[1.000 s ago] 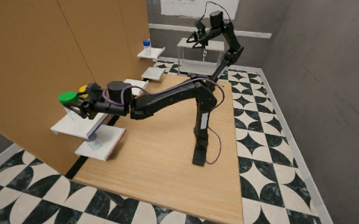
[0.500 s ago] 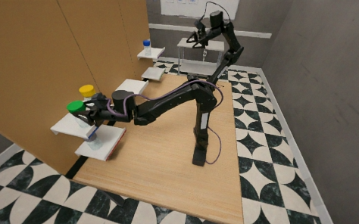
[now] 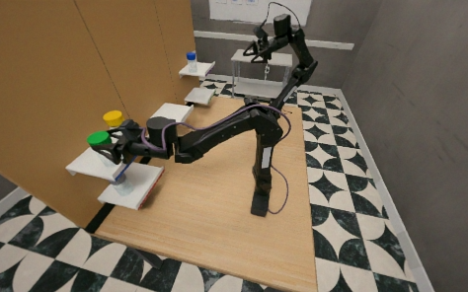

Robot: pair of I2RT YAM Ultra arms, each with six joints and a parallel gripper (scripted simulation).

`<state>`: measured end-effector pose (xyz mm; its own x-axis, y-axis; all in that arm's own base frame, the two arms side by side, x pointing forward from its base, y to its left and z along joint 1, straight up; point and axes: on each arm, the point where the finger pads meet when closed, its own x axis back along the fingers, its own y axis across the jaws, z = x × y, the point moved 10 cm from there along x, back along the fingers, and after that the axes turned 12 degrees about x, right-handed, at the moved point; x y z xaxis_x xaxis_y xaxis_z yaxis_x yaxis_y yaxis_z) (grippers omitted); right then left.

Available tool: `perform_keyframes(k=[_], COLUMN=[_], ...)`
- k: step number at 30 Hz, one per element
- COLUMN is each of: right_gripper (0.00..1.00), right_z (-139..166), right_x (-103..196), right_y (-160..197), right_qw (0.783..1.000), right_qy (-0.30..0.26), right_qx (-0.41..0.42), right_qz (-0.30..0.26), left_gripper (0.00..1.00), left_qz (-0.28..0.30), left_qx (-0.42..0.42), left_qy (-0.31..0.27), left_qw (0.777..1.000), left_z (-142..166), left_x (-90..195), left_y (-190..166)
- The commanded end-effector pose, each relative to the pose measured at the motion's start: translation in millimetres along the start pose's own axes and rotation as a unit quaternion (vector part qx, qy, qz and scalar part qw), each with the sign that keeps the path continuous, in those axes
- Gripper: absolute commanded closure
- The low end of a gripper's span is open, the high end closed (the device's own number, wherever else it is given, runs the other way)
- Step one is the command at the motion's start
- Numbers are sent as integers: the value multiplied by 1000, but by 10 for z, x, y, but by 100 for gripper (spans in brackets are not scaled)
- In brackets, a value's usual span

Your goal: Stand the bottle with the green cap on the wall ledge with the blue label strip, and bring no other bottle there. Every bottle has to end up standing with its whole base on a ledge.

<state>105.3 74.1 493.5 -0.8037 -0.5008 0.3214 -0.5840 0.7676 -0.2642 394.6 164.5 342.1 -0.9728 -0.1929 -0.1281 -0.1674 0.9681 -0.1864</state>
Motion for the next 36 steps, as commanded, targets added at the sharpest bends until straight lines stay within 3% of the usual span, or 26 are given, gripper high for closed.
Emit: perform_keyframes(k=[1, 17, 22, 25, 30, 32, 34, 35, 36], right_gripper=[11, 11, 11, 11, 11, 11, 11, 11, 11], right_z=[-22, -22, -22, -22, -22, -22, -22, -22, -22], right_x=[-16, -16, -16, -16, -16, -16, -16, -16, -16], right_y=[2, 2, 2, 2, 2, 2, 2, 2, 2], right_qw=[1000, 1000, 1000, 1000, 1000, 1000, 1000, 1000, 1000], right_qy=[4, 4, 4, 4, 4, 4, 4, 4, 4], right_qx=[-3, -3, -3, -3, -3, -3, -3, -3, -3], right_qz=[-2, -2, -2, -2, -2, -2, -2, -2, -2], left_gripper=[31, 31, 31, 31, 31, 8, 8, 0, 0], left_qz=[4, 8, 2, 3, 9, 5, 5, 3, 1], left_qx=[-4, -4, 4, 3, -10, -8, -8, -9, -7], left_qy=[-37, -38, -14, -15, -38, -15, -15, -7, 6], left_qw=[999, 999, 1000, 1000, 999, 1000, 1000, 1000, 1000], left_z=[-173, -184, -101, -101, -220, -157, -157, -158, -134], left_x=[84, 475, 997, 1172, 1094, 1095, 1095, 1111, 1111], left_y=[-56, -11, 1, -7, -41, -13, -13, -19, -14])
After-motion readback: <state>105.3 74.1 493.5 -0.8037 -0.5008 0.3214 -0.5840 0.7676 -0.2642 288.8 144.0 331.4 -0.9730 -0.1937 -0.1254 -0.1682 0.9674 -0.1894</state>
